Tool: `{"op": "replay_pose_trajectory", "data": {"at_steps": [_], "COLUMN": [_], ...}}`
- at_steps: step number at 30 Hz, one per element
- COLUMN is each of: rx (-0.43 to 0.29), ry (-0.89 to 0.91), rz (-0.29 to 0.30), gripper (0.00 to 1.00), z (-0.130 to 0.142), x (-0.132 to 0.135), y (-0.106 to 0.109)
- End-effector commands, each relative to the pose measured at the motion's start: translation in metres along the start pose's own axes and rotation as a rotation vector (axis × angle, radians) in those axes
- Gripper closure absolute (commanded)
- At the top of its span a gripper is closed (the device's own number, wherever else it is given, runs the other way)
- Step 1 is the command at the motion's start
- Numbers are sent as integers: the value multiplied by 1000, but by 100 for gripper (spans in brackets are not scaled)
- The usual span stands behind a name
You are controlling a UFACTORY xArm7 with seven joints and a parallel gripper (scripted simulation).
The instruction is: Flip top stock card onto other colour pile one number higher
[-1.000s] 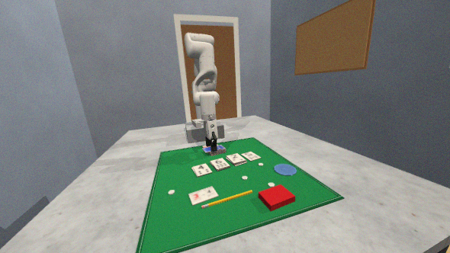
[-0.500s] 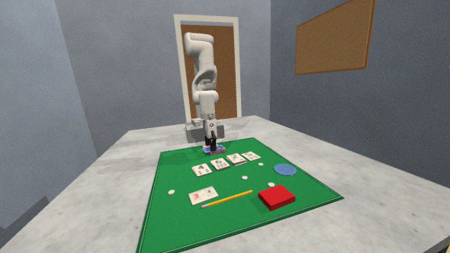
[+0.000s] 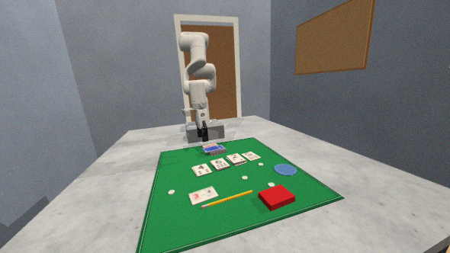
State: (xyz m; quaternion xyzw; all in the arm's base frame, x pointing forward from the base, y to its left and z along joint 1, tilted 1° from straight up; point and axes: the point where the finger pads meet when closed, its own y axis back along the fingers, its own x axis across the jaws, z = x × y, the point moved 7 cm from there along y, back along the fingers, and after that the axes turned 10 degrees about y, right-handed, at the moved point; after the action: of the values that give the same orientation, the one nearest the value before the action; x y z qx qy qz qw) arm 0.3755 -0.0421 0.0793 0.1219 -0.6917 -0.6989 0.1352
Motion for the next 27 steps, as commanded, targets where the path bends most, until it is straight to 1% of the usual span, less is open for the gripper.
{"op": "replay_pose_trajectory", "data": {"at_steps": [1,3,5,8,14,17,20,27], "rx": [-41,-73,-73,-133,-275,-330,-357,-362], "ry": [-1,-1,-1,-1,-1,-1,0,0], "rz": [-10,-16,-16,-27,-51,-61,-66,-68], "gripper": [13,13,13,13,13,13,13,13], "z": [-5,-8,-8,-13,-25,-29,-32,-32], "x": [0,0,0,1,3,4,4,4], "y": [2,2,2,1,-1,-3,-3,-4]}}
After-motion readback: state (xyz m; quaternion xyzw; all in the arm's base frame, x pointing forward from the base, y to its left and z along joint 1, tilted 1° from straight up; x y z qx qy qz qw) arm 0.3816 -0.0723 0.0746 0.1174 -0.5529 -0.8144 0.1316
